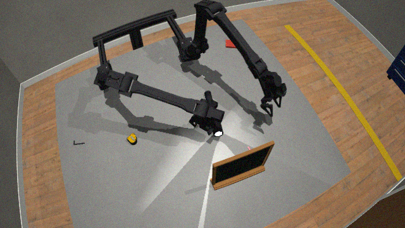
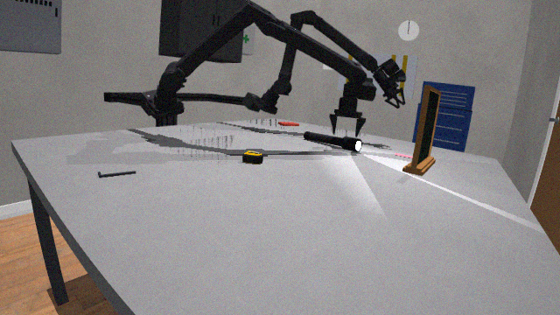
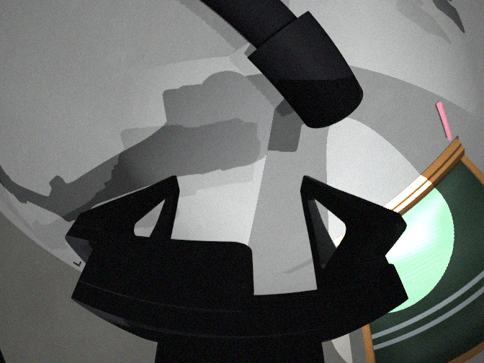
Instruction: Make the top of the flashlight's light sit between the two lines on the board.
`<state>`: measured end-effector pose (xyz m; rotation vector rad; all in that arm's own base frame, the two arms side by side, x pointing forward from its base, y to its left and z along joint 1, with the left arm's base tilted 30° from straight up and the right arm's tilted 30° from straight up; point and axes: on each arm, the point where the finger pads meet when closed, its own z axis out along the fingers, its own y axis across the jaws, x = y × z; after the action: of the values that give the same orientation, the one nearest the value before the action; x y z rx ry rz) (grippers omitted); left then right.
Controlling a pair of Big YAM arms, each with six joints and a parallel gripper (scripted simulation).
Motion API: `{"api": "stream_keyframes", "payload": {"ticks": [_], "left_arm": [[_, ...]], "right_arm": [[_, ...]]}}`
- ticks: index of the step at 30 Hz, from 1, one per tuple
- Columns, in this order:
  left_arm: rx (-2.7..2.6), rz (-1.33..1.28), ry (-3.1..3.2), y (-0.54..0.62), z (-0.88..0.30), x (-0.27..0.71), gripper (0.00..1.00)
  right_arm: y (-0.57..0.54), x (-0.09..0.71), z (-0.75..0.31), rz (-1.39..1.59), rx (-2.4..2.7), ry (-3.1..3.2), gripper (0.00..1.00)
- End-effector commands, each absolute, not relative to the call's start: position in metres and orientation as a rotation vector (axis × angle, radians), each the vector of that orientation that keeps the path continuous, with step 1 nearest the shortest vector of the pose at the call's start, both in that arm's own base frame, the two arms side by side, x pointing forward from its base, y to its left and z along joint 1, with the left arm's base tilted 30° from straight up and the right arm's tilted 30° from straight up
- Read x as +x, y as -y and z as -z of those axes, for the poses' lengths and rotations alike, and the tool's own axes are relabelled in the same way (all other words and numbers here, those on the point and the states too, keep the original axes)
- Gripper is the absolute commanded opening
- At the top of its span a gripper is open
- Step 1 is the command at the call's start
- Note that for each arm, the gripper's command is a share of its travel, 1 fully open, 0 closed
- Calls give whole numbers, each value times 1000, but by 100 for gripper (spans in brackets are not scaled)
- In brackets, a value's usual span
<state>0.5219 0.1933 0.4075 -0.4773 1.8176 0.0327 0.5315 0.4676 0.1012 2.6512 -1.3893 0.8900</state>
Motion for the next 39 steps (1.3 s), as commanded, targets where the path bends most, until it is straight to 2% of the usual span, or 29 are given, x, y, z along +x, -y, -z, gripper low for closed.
{"api": "stream_keyframes", "payload": {"ticks": [1, 8, 17, 21, 31, 39], "left_arm": [[-316, -50, -1711, -145, -461, 522, 100], [-289, -45, -1719, -132, -452, 528, 100], [-134, -35, -1609, -70, -498, 521, 100], [-84, -34, -1581, -47, -502, 517, 100], [-11, -16, -1540, -11, -509, 512, 100], [17, -9, -1497, 5, -523, 504, 100]], "right_arm": [[-514, 485, -73, -848, 2776, 1066, 95], [-529, 483, -101, -864, 2820, 1021, 95], [-560, 422, -45, -790, 2869, 625, 95], [-592, 413, -61, -817, 2933, 515, 95], [-575, 378, -24, -716, 2866, 281, 95], [-610, 362, -34, -760, 2931, 202, 95]]}}
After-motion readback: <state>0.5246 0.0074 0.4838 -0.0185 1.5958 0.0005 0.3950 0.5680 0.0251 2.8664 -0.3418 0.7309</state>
